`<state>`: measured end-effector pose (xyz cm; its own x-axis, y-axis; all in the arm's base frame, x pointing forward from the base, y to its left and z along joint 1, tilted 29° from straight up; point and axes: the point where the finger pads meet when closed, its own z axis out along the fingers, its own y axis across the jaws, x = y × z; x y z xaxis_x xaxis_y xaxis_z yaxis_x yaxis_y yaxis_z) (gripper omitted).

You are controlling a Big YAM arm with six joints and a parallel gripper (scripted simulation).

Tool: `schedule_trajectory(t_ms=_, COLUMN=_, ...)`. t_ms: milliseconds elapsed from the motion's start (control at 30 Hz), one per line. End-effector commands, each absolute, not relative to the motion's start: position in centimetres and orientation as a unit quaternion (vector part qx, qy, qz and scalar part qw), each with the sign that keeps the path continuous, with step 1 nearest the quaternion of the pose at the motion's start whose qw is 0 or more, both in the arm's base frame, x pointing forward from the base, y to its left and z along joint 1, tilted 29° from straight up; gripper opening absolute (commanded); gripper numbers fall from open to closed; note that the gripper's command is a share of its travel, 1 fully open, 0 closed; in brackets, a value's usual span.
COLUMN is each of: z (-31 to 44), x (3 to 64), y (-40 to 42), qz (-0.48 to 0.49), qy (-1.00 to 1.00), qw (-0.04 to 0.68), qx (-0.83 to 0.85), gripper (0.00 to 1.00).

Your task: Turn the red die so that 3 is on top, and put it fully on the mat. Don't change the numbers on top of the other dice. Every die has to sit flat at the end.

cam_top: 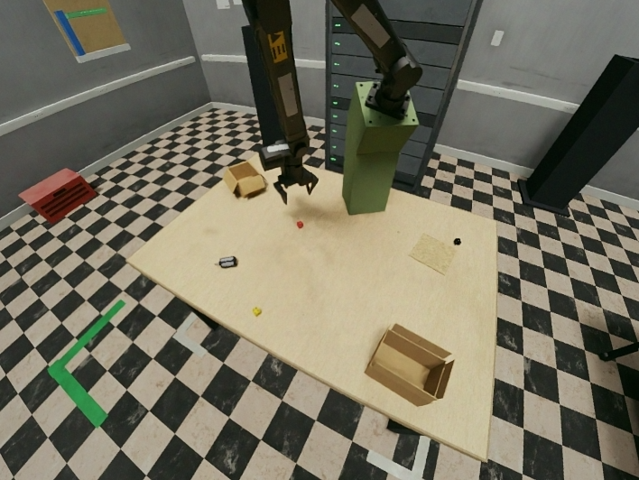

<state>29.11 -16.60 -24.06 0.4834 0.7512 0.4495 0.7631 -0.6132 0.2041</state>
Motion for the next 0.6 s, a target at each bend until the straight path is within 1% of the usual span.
schedule_trajectory(t_ms=0, z=-23.9, x=28.4, y=-16.6, qz=-0.254, qy=-0.438, qw=0.011, qx=-0.863, gripper=1.0)
schedule_trajectory(t_ms=433, z=-24.6, x=29.2, y=-16.5, qz=-0.255, qy=-0.488, qw=-0.004, qx=-0.835, gripper=1.0)
schedule_trajectory(t_ms=567, z=-24.8, x=29.5, y=-16.2, qz=-0.254, qy=-0.549, qw=-0.021, qx=-0.796, gripper=1.0)
